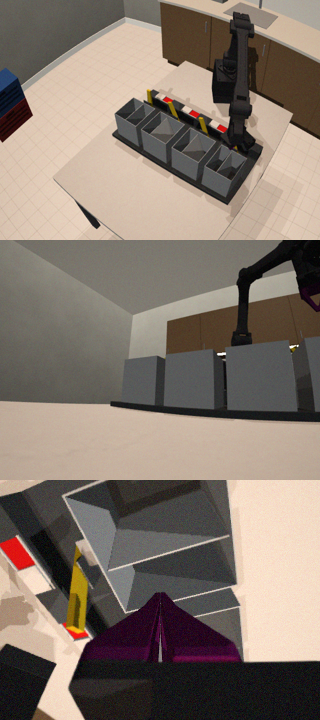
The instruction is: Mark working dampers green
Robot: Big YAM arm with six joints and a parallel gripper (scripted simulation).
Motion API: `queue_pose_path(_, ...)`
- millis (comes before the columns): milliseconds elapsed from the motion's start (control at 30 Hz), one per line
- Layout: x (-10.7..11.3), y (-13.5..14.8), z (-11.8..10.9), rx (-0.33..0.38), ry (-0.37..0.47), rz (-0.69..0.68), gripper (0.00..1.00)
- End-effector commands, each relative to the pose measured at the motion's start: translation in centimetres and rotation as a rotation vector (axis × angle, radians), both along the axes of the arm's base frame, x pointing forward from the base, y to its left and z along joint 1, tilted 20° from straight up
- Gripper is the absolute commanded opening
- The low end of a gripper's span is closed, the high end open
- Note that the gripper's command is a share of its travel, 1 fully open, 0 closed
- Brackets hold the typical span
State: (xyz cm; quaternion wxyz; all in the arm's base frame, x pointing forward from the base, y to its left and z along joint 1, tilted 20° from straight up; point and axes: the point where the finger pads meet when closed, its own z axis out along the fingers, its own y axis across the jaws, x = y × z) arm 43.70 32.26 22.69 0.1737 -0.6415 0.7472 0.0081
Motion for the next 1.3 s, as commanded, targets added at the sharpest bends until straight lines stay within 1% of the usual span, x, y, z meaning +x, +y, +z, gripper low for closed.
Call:
queue_pose_path(0, 0.9, 1.1, 3.6, 0.003, -0.093, 0.145, 0.00)
queue_pose_path(200, 0.9, 1.1, 3.5, -0.037, -0.129, 0.278, 0.00)
queue_pose_path(433, 1.0, 0.9, 3.6, -0.042, -0.135, 0.294, 0.00)
queue_pose_path(467, 1.5, 0.1, 3.8, -0.040, -0.139, 0.280, 0.00)
queue_pose_path(500, 1.0, -1.0, 2.3, -0.052, -0.117, 0.282, 0.00)
queue_pose_path(533, 1.2, -2.1, 1.5, -0.057, -0.111, 0.282, 0.00)
queue_pose_path(567, 1.8, -3.5, 1.2, -0.060, -0.110, 0.282, 0.00)
queue_pose_path(667, 2.6, -5.6, 0.7, -0.064, -0.106, 0.283, 0.00)
queue_pose_path(800, 3.9, -9.8, -0.2, -0.069, -0.105, 0.283, 0.00)
queue_pose_path(867, 3.9, -9.8, -0.2, -0.069, -0.105, 0.283, 0.00)
queue_pose_path(900, 4.5, -12.4, -0.8, -0.072, -0.104, 0.283, 0.00)
queue_pose_path(933, 4.9, -14.2, -1.2, -0.073, -0.104, 0.283, 0.00)
queue_pose_path(1100, 5.5, -19.7, -2.4, -0.076, -0.106, 0.283, 0.00)
queue_pose_path(1267, 5.3, -26.0, -3.7, -0.076, -0.113, 0.281, 0.00)
